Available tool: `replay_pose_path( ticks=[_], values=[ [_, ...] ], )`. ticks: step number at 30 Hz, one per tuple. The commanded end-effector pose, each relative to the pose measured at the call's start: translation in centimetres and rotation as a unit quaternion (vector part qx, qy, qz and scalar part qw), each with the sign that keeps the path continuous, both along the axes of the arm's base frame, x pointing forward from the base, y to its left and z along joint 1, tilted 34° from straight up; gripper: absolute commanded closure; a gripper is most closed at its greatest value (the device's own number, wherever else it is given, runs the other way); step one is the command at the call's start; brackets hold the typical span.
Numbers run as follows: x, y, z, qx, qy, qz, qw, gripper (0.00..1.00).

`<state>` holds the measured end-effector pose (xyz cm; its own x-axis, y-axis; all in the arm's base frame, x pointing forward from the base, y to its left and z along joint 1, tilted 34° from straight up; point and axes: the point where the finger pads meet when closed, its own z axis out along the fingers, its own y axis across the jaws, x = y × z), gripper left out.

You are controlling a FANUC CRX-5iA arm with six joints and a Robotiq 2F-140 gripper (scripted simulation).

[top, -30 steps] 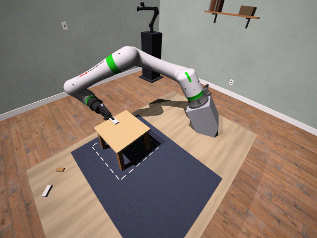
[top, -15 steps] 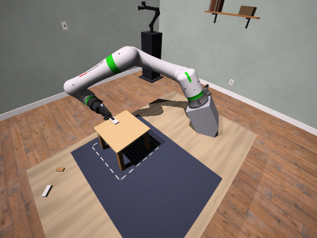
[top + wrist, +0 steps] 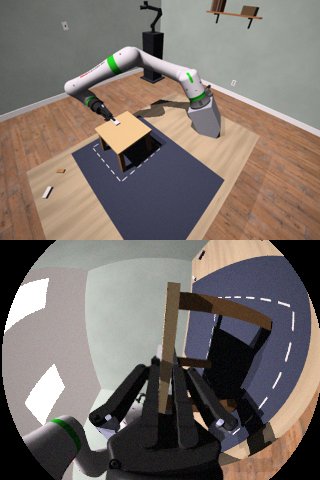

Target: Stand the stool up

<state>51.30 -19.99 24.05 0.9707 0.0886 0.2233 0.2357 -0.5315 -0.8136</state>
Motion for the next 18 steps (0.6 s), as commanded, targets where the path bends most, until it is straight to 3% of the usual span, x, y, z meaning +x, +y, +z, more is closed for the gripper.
replay_pose_path(
  ticks=[1, 8, 9, 18],
  values=[
    [0.01, 0.01, 0.11, -0.001, -0.001, 0.0, 1.0, 0.9],
    [0.01, 0.01, 0.11, -0.001, -0.001, 0.0, 1.0, 0.9],
    [0.01, 0.01, 0.11, -0.001, -0.001, 0.0, 1.0, 0.67],
    [0.01, 0.01, 0.11, -0.001, -0.001, 0.0, 1.0, 0.67]
  ],
)
